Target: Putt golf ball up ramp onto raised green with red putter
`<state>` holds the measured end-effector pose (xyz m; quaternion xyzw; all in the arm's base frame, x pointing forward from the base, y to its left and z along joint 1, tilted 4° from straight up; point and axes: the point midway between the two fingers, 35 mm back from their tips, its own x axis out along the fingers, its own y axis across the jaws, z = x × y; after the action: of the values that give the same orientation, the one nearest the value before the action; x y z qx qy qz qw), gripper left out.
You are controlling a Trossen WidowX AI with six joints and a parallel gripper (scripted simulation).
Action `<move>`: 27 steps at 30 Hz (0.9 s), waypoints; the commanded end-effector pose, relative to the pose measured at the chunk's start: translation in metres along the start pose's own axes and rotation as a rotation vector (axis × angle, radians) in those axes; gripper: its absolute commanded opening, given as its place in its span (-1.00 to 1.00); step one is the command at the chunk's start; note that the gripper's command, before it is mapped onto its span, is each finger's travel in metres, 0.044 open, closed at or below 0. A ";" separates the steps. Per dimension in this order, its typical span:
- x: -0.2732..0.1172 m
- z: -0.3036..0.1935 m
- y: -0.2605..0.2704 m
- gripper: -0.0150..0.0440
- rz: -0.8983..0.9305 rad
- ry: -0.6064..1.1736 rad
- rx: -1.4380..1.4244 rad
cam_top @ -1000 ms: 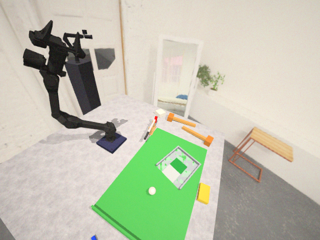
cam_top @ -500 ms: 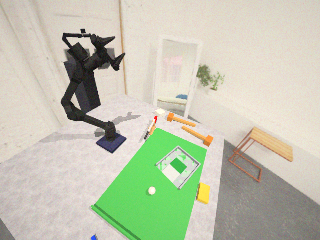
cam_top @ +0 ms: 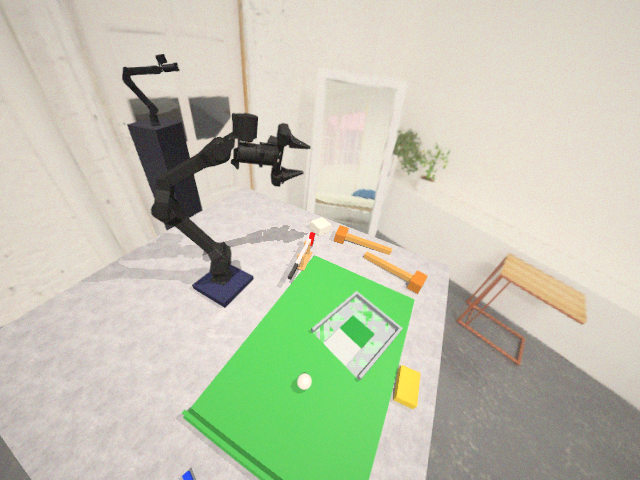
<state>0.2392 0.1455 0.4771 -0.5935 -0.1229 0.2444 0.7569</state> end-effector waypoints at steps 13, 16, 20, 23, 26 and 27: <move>0.078 -0.115 0.219 1.00 0.826 0.230 0.155; 0.070 -0.134 0.261 1.00 0.987 0.265 0.236; 0.046 -0.153 0.314 1.00 1.205 0.305 0.380; 0.036 -0.157 0.331 1.00 1.279 0.317 0.438; 0.036 -0.157 0.331 1.00 1.279 0.317 0.438; 0.036 -0.157 0.331 1.00 1.279 0.317 0.438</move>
<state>0.2768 0.0929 0.1237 -0.4302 0.4013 0.5596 0.5838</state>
